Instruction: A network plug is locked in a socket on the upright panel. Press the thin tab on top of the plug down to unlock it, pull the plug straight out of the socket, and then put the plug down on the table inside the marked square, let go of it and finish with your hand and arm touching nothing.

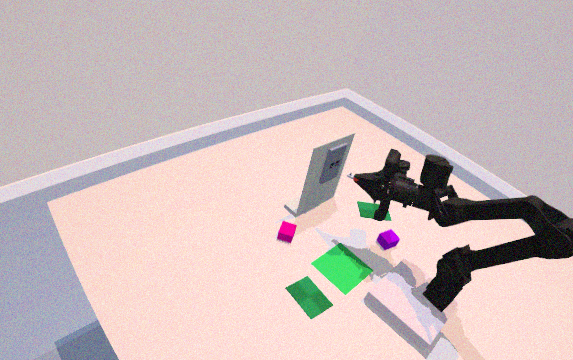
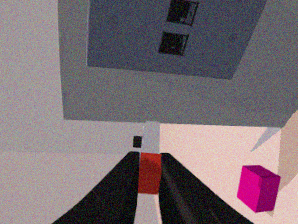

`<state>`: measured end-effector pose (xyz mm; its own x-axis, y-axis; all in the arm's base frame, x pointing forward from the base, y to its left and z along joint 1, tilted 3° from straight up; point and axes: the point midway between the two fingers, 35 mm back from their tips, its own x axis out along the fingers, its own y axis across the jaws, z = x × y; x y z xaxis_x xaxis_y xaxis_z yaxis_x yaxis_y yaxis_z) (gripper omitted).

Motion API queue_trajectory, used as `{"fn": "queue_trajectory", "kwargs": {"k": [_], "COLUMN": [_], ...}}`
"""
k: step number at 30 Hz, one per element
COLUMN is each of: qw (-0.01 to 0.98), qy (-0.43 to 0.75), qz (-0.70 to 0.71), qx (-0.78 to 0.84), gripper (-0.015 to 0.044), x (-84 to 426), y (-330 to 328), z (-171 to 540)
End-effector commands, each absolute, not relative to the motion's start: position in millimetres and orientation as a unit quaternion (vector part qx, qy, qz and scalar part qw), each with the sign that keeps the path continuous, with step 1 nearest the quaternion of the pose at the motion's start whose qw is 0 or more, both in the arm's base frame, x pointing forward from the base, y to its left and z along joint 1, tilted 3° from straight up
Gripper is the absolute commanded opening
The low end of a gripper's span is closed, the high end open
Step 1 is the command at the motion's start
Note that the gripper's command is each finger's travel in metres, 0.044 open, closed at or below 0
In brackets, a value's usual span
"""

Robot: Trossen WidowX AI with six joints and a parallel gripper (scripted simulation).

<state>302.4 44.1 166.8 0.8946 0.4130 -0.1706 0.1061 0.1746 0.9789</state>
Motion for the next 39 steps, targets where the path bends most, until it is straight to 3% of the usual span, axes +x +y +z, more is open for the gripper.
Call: {"fn": "queue_trajectory", "kwargs": {"k": [1,39], "qw": [0.749,0.739], "qy": [0.242,0.578], "qz": [0.092,0.114], "qx": [0.61,0.327], "gripper": [0.0,0.0], "x": [304.0,245.2], "y": [51.1,110.5], "z": [154.6,81.9]}}
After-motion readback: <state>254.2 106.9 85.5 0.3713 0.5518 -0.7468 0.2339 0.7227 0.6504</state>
